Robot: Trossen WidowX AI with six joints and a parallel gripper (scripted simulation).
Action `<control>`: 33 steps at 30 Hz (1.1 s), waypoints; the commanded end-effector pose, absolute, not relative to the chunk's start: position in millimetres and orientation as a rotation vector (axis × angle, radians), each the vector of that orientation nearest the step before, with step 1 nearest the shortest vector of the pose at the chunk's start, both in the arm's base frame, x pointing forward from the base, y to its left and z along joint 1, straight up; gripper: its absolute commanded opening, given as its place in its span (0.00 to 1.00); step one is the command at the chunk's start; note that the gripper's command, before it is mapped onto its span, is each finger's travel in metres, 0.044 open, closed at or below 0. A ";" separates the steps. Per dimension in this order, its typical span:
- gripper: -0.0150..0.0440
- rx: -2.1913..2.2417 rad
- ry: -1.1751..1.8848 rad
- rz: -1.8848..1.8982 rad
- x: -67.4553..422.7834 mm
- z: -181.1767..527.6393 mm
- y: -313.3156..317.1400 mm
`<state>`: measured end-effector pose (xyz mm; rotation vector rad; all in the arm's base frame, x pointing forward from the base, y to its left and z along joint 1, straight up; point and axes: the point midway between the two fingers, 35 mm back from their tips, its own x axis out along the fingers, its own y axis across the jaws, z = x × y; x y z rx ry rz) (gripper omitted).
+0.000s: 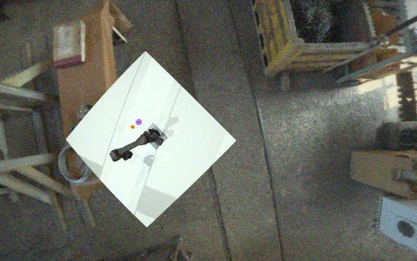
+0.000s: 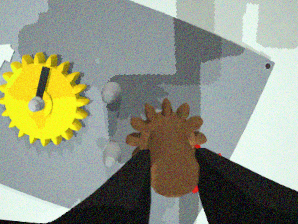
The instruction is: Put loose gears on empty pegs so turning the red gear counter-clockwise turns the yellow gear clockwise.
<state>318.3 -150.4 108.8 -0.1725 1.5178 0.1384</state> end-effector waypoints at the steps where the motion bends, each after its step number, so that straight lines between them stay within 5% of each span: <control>1: 0.25 -0.190 1.532 0.164 315.7 99.0 -150.1; 33: 0.25 0.078 1.535 -0.096 317.4 73.8 -150.9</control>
